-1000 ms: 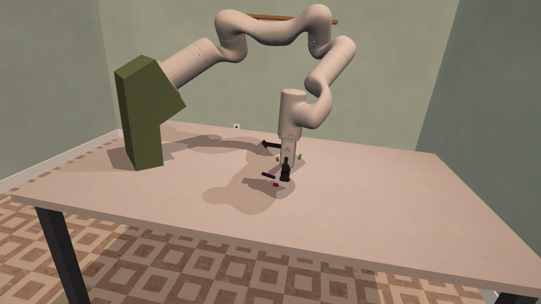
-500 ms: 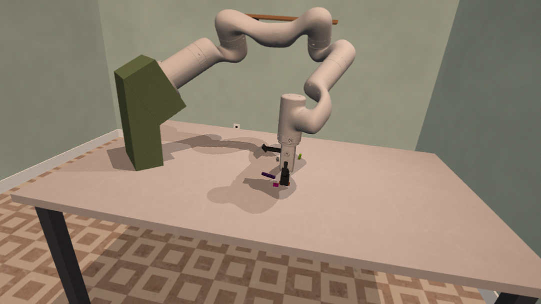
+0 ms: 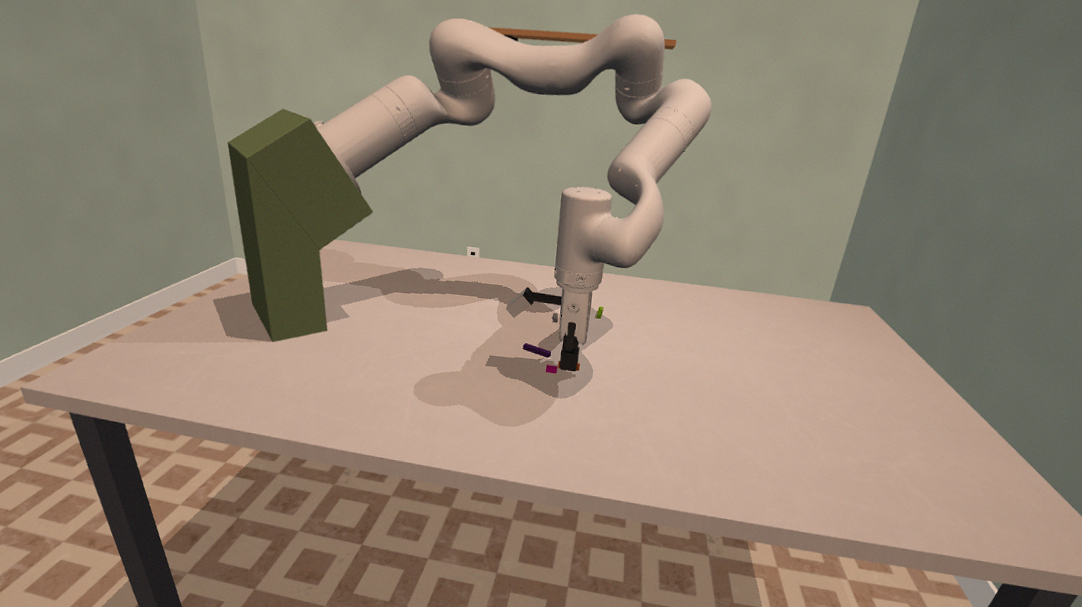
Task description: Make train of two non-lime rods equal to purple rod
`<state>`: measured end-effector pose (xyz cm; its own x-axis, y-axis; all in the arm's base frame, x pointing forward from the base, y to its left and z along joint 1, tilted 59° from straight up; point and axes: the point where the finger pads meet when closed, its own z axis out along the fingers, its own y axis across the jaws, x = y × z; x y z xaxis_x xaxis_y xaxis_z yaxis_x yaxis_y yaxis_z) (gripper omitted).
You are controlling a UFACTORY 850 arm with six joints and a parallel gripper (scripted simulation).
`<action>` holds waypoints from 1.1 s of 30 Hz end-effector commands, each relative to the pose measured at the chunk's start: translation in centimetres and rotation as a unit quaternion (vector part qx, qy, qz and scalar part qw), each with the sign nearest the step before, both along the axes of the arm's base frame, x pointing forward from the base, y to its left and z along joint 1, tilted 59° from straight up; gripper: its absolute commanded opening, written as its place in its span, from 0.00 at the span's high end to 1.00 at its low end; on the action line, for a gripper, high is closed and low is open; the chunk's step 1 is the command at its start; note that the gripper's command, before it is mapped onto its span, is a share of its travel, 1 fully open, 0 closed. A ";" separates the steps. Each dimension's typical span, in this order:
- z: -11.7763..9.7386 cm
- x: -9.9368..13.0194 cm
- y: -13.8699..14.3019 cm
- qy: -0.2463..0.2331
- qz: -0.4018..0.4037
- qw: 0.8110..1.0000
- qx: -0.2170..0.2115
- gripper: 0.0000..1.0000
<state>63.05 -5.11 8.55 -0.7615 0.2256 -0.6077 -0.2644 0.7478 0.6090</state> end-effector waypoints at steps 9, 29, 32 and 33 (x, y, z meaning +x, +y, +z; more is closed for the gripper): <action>0.0 0.0 -0.1 0.000 0.000 1.000 0.000 0.96; -0.3 0.4 0.4 0.000 0.000 1.000 0.000 0.96; -0.4 0.6 0.5 0.000 0.000 1.000 0.000 0.96; -0.5 0.6 0.6 0.000 0.000 1.000 0.000 0.96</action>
